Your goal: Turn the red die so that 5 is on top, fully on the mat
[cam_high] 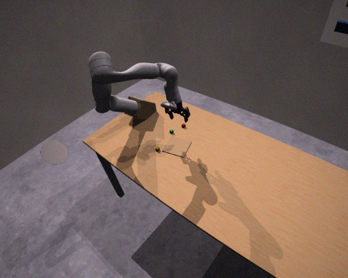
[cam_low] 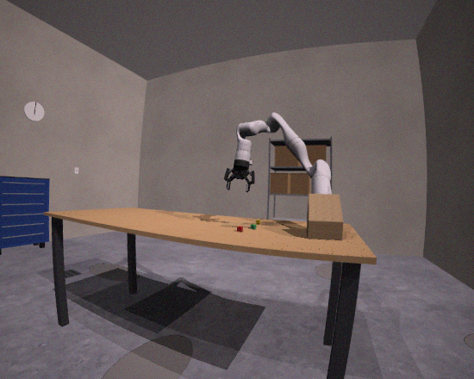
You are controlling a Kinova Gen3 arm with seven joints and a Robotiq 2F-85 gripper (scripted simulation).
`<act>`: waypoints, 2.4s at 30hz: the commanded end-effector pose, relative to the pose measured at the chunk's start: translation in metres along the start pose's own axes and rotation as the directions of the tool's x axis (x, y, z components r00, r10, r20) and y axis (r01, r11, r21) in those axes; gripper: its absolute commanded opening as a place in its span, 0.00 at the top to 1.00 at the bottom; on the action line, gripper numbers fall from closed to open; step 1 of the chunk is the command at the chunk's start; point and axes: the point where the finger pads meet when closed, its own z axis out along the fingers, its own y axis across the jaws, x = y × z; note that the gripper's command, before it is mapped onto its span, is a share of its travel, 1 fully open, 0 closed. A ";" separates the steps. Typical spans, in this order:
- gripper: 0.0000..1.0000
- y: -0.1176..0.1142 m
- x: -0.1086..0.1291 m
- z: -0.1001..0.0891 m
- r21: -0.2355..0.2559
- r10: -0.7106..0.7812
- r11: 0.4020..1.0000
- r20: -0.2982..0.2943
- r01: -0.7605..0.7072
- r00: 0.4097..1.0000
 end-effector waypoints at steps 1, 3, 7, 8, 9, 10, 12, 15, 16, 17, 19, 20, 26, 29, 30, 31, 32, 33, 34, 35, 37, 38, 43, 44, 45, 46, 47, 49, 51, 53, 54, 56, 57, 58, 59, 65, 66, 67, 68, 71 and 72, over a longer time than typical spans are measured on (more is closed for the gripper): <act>0.00 0.007 0.006 -0.002 -0.008 0.014 1.000 -0.011 -0.014 1.000; 0.00 0.007 0.006 -0.002 -0.008 0.014 1.000 -0.011 -0.014 1.000; 0.00 0.007 0.006 -0.002 -0.008 0.014 1.000 -0.011 -0.014 1.000; 0.00 0.015 0.014 -0.002 -0.017 0.033 0.999 -0.027 -0.033 0.999; 0.00 0.015 0.014 -0.002 -0.017 0.033 0.999 -0.027 -0.033 0.999; 0.00 0.015 0.014 -0.002 -0.017 0.033 0.999 -0.027 -0.033 0.999; 0.00 0.015 0.014 -0.002 -0.017 0.033 0.999 -0.027 -0.033 0.999; 0.00 0.023 0.022 -0.002 -0.025 0.050 0.998 -0.041 -0.051 0.998; 0.00 0.023 0.022 -0.002 -0.025 0.050 0.998 -0.041 -0.051 0.998; 0.00 0.023 0.022 -0.002 -0.025 0.050 0.998 -0.041 -0.051 0.998; 0.00 0.023 0.022 -0.002 -0.025 0.050 0.998 -0.041 -0.051 0.998; 0.00 0.023 0.022 -0.002 -0.025 0.050 0.998 -0.041 -0.051 0.998; 0.00 0.030 0.029 -0.001 -0.032 0.067 0.997 -0.055 -0.068 0.996; 0.00 0.030 0.029 -0.001 -0.032 0.067 0.997 -0.055 -0.068 0.996; 0.00 0.030 0.029 -0.001 -0.032 0.067 0.997 -0.055 -0.068 0.996; 0.00 0.030 0.029 -0.001 -0.032 0.067 0.997 -0.055 -0.068 0.996; 0.00 0.037 0.036 -0.001 -0.038 0.081 0.996 -0.067 -0.084 0.994; 0.00 0.037 0.036 -0.001 -0.038 0.081 0.996 -0.067 -0.084 0.994; 0.00 0.037 0.036 -0.001 -0.038 0.081 0.996 -0.067 -0.084 0.994; 0.00 0.037 0.036 -0.001 -0.038 0.081 0.996 -0.067 -0.084 0.994; 0.00 0.037 0.036 -0.001 -0.038 0.081 0.996 -0.067 -0.084 0.994; 0.00 0.037 0.036 -0.001 -0.038 0.081 0.996 -0.067 -0.084 0.994; 0.00 0.043 0.042 -0.001 -0.043 0.095 0.994 -0.079 -0.098 0.992; 0.00 0.043 0.042 -0.001 -0.043 0.095 0.994 -0.079 -0.098 0.992; 0.00 0.043 0.042 -0.001 -0.043 0.095 0.994 -0.079 -0.098 0.992; 0.00 0.043 0.042 -0.001 -0.043 0.095 0.994 -0.079 -0.098 0.992; 0.00 0.043 0.042 -0.001 -0.043 0.095 0.994 -0.079 -0.098 0.992; 0.00 0.049 0.047 -0.001 -0.047 0.107 0.993 -0.090 -0.111 0.990; 0.00 0.049 0.047 -0.001 -0.047 0.107 0.993 -0.090 -0.111 0.990; 0.00 0.049 0.047 -0.001 -0.047 0.107 0.993 -0.090 -0.111 0.990; 0.00 0.054 0.052 -0.001 -0.051 0.118 0.991 -0.099 -0.123 0.988; 0.00 0.054 0.052 -0.001 -0.051 0.118 0.991 -0.099 -0.123 0.988; 0.00 0.054 0.052 -0.001 -0.051 0.118 0.991 -0.099 -0.123 0.988; 0.00 0.054 0.052 -0.001 -0.051 0.118 0.991 -0.099 -0.123 0.988; 0.00 0.054 0.052 -0.001 -0.051 0.118 0.991 -0.099 -0.123 0.988; 0.00 0.059 0.056 -0.001 -0.054 0.127 0.990 -0.108 -0.134 0.986; 0.00 0.063 0.060 -0.001 -0.057 0.136 0.988 -0.115 -0.143 0.984; 0.00 0.063 0.060 -0.001 -0.057 0.136 0.988 -0.115 -0.143 0.984; 0.00 0.063 0.060 -0.001 -0.057 0.136 0.988 -0.115 -0.143 0.984; 0.00 0.063 0.060 -0.001 -0.057 0.136 0.988 -0.115 -0.143 0.984; 0.00 0.066 0.063 -0.001 -0.059 0.143 0.987 -0.121 -0.151 0.982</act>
